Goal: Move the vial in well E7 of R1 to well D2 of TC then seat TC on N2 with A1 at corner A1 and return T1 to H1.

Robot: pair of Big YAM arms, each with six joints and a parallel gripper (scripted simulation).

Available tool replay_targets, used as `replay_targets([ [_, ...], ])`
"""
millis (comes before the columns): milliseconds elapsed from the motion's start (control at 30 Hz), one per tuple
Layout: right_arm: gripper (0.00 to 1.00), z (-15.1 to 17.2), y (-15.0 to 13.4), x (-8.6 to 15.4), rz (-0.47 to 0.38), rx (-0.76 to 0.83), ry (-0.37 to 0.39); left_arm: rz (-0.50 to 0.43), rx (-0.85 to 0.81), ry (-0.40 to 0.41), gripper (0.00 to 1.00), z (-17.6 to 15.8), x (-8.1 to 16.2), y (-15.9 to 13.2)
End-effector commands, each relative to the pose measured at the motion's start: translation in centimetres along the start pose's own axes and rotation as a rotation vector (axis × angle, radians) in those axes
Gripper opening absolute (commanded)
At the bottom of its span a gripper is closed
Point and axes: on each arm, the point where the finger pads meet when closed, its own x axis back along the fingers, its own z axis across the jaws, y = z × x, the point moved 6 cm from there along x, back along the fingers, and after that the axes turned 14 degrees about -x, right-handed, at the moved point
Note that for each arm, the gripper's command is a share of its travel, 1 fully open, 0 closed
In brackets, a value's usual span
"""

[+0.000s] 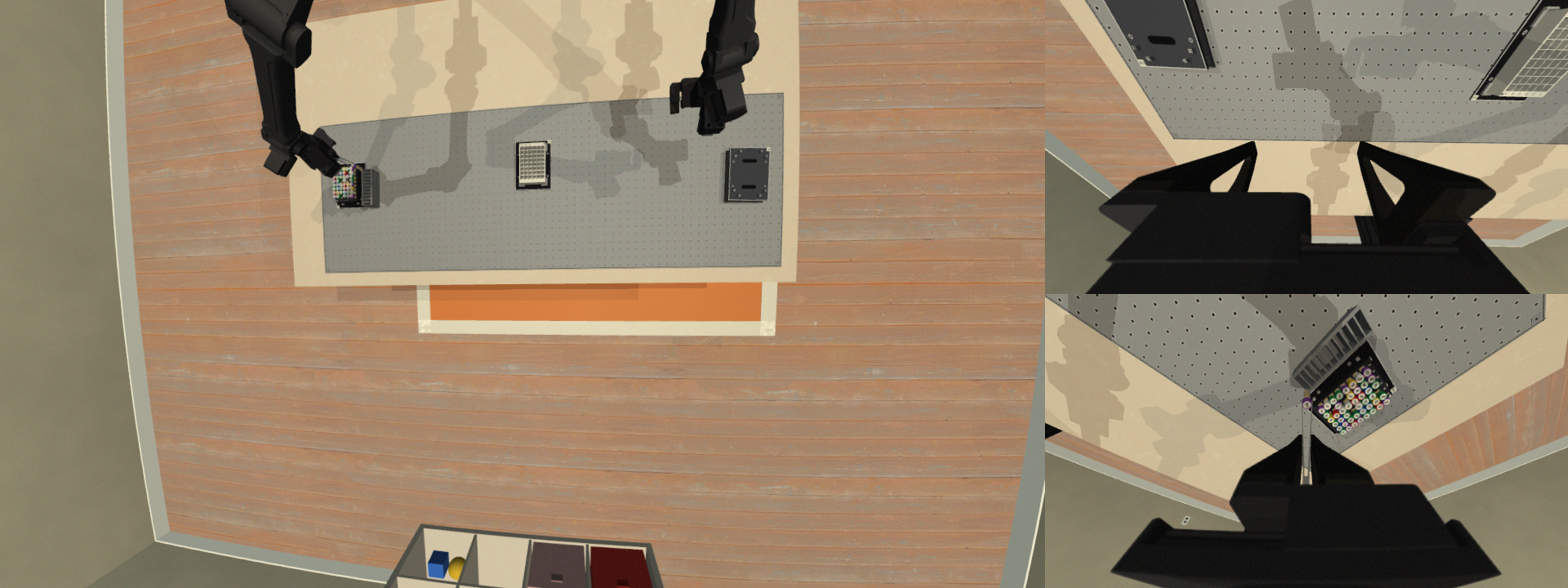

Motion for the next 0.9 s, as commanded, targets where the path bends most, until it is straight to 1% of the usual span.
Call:
replay_targets([
  [0, 0.09, 0.4, 1.7, 0.7, -0.017, 0.016, -0.021, -0.015, -0.015, 0.007, 1.00, 0.3, 0.2, 0.6],
  [867, 0.09, 4.0, 3.5, 0.8, -0.019, 0.015, -0.020, -0.015, -0.015, 0.007, 1.00, 0.3, 0.2, 0.6],
])
